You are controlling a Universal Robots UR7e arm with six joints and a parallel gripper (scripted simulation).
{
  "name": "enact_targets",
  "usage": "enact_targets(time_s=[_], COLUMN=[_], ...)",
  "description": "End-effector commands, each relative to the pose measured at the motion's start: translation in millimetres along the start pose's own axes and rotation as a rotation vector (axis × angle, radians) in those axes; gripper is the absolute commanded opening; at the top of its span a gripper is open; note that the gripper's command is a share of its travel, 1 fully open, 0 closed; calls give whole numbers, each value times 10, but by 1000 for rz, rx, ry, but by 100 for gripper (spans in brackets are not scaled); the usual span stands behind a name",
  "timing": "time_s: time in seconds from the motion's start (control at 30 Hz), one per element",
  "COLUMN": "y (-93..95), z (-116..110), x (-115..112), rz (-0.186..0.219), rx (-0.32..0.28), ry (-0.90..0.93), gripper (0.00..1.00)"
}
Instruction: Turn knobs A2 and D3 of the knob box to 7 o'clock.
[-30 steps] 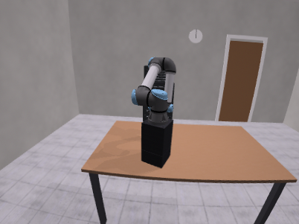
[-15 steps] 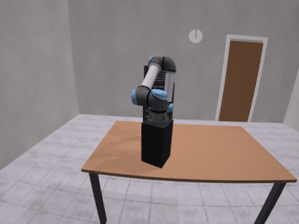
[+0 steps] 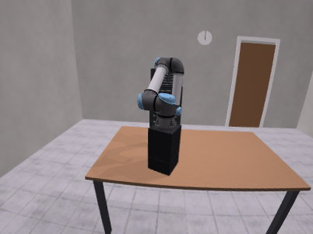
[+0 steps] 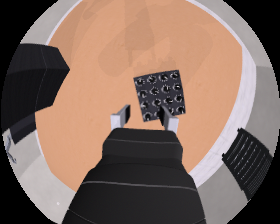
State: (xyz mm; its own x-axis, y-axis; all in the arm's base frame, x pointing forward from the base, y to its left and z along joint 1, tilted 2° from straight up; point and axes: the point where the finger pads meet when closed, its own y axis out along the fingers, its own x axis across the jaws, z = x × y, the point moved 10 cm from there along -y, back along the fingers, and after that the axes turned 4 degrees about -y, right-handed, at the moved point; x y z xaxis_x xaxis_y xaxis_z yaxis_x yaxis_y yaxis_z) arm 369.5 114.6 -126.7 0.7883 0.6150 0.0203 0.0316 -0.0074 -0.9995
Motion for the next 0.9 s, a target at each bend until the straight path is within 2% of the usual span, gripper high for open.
enact_targets(time_s=[0.0,0.5,0.57,0.87], y=[-94,-658,-658,-929], z=[-3,-3,-3,-3], x=[4,3,3,3], rz=[-1,-1,-1,-1], rx=[-1,-1,-1,-1], ry=[0,0,0,0], gripper=[100,100,100,100])
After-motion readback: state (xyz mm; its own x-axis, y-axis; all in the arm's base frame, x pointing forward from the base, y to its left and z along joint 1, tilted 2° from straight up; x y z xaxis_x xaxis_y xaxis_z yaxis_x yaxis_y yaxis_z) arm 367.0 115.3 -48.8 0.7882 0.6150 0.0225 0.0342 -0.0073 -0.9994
